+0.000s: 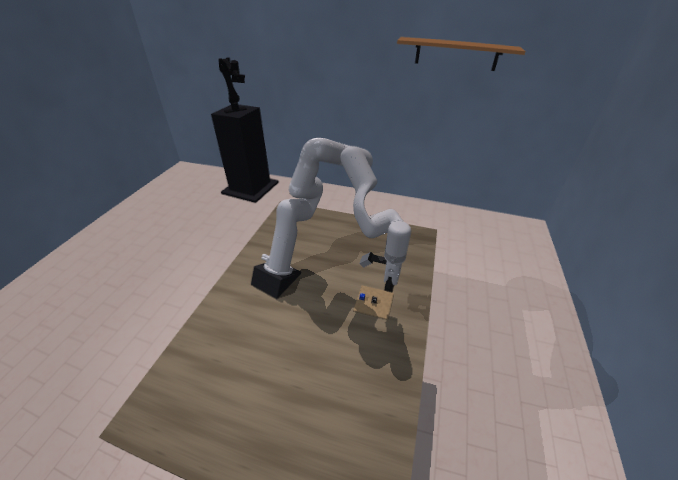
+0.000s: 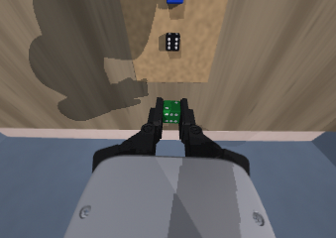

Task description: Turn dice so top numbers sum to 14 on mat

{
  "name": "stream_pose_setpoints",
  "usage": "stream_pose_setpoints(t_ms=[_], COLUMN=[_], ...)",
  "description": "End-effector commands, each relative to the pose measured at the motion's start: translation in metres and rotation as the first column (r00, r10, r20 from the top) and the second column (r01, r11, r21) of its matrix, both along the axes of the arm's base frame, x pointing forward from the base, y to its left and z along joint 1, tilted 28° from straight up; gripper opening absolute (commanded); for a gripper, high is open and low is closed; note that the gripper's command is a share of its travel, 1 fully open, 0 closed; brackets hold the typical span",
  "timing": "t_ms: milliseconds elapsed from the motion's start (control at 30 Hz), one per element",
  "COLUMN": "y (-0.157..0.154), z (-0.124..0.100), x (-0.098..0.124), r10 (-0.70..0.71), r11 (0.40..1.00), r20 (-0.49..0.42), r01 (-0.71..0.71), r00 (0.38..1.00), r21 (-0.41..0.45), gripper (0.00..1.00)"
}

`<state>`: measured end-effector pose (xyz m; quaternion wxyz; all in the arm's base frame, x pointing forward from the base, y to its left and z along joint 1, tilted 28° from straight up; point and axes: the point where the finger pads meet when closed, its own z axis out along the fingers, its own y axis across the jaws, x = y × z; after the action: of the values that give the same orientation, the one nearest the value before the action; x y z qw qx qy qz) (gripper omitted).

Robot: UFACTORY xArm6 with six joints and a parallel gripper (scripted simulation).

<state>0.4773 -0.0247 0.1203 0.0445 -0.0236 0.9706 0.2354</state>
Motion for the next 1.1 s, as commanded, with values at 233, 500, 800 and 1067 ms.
stream_pose_setpoints(t_ms=[233, 500, 800, 1067], y=[0.003, 0.013, 0.033, 0.041], z=[-0.007, -0.027, -0.065, -0.081], x=[0.002, 0.004, 0.008, 0.009], r10=[-0.002, -0.002, -0.002, -0.002], r11=[1.000, 1.000, 1.000, 1.000], r20=[0.003, 0.003, 0.003, 0.003], r01=[0.002, 0.002, 0.002, 0.002], r00=[1.000, 1.000, 1.000, 1.000], r21=[-0.001, -0.001, -0.001, -0.001], gripper=[0.15, 0.15, 0.15, 0.15])
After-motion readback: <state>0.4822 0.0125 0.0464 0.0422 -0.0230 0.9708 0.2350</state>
